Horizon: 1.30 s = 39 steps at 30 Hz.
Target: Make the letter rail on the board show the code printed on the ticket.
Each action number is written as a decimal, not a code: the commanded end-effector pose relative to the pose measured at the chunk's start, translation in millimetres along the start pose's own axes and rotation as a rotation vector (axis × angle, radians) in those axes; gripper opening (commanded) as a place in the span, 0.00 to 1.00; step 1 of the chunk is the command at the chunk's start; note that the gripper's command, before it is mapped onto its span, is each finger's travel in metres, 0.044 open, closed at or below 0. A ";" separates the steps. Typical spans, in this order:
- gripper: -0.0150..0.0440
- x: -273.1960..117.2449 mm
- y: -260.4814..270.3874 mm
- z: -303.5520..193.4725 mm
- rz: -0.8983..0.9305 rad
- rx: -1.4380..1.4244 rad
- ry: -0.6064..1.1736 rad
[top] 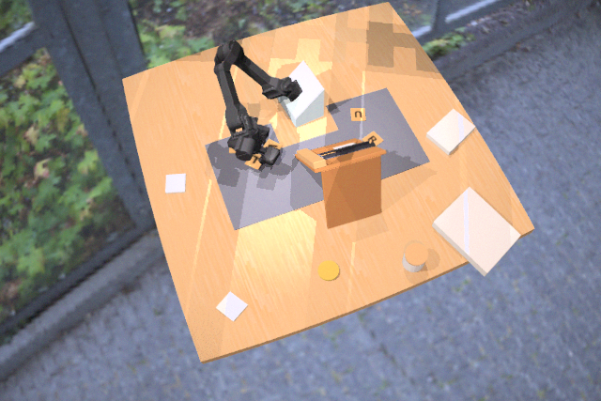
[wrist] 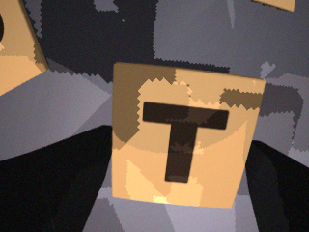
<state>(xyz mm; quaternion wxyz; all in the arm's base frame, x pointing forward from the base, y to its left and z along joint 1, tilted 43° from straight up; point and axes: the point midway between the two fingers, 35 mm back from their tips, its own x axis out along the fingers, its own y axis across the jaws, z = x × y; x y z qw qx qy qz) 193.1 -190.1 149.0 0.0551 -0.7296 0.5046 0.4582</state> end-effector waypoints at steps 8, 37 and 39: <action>0.25 -6.7 0.2 -0.1 0.003 0.005 0.004; 0.25 -102.4 -116.5 -77.5 -0.510 0.424 0.234; 0.25 -114.8 -126.9 -81.8 -0.566 0.460 0.239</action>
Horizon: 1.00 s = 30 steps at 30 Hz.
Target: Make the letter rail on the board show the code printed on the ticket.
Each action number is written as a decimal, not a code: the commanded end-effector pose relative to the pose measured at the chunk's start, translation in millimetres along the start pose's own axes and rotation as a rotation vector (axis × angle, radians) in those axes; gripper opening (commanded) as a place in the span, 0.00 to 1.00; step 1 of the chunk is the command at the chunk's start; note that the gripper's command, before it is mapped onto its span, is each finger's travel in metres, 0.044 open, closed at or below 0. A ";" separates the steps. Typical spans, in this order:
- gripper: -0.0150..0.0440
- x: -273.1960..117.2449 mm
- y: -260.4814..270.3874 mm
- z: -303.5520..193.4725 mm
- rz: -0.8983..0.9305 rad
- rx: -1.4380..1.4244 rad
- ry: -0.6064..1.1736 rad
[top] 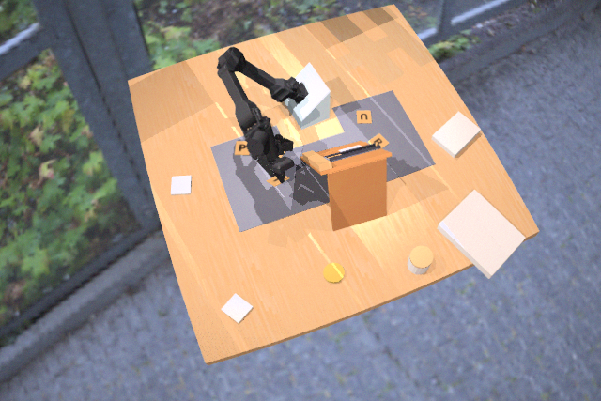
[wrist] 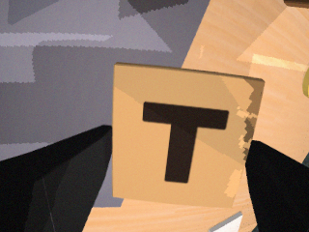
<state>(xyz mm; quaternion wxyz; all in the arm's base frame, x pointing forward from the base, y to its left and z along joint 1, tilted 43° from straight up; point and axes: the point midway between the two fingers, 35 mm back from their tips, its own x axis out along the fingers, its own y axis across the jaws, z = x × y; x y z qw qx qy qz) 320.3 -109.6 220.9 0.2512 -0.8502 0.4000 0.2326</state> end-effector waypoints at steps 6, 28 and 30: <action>0.25 -25.9 -69.9 -1.3 -0.231 0.181 -0.007; 0.25 -104.7 -193.4 37.0 -0.629 0.603 -0.265; 0.25 -111.3 -202.8 46.8 -0.638 0.644 -0.302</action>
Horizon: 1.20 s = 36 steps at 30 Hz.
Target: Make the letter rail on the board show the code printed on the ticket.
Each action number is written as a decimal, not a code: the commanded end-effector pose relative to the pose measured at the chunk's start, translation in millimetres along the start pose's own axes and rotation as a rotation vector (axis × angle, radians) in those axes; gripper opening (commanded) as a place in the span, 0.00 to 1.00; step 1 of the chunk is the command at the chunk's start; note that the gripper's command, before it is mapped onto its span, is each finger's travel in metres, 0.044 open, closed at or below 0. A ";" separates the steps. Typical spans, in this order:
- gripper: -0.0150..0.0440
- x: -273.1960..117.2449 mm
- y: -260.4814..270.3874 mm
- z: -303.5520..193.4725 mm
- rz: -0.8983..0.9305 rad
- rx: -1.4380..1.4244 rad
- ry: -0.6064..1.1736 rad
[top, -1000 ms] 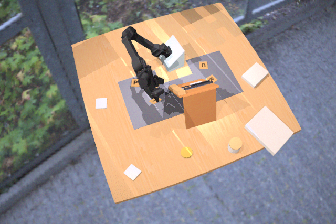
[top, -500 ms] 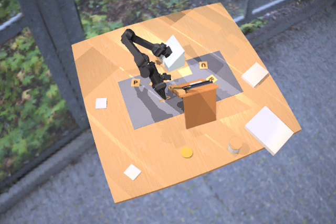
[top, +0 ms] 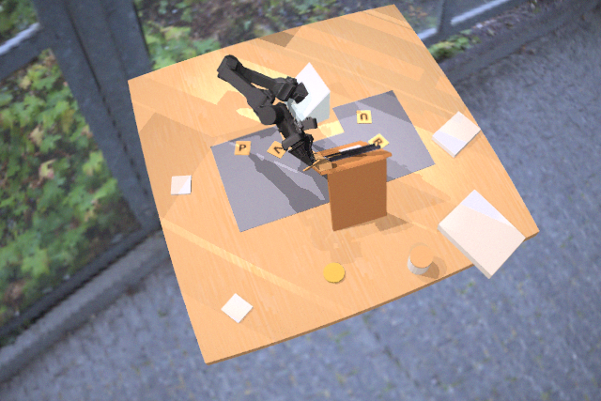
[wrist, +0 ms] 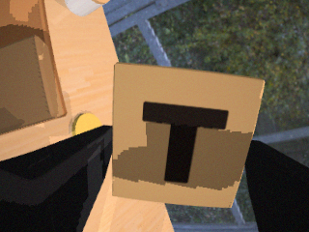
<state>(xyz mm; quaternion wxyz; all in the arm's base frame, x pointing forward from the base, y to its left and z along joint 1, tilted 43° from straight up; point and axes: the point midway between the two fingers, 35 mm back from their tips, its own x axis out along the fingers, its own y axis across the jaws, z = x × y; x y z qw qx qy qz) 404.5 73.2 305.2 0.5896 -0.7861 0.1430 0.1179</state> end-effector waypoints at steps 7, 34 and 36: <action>0.25 12.4 3.2 51.6 0.029 0.182 -0.074; 0.25 35.8 103.1 187.5 0.312 0.619 -0.010; 0.25 36.4 110.6 193.3 0.323 0.646 0.014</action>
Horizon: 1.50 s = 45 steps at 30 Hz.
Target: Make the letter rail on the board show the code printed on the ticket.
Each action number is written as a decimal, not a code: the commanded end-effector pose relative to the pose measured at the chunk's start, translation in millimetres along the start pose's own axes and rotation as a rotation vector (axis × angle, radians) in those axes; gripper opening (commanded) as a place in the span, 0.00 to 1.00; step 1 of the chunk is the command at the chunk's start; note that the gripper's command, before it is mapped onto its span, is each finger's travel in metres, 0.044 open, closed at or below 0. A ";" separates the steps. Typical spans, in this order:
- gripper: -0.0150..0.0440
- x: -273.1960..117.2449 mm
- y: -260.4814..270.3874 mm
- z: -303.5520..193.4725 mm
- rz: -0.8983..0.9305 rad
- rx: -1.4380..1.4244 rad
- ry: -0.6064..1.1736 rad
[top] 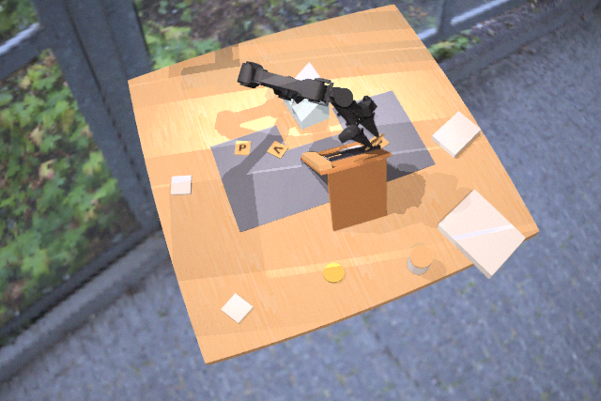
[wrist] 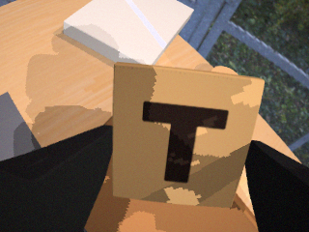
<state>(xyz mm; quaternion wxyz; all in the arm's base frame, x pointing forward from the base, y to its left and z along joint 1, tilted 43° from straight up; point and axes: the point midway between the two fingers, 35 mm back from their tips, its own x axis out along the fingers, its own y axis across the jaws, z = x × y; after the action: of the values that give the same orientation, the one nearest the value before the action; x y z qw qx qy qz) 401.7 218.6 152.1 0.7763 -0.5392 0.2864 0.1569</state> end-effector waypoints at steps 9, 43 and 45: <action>0.25 18.3 55.1 2.1 -0.007 0.178 0.123; 0.25 51.4 205.7 -19.7 -0.417 0.677 0.222; 0.25 51.5 208.3 -20.3 -0.427 0.685 0.216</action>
<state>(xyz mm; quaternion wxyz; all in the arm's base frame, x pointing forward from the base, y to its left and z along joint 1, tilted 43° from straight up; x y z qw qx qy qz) 324.2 271.4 -36.3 0.8852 -0.3198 0.2979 -0.1597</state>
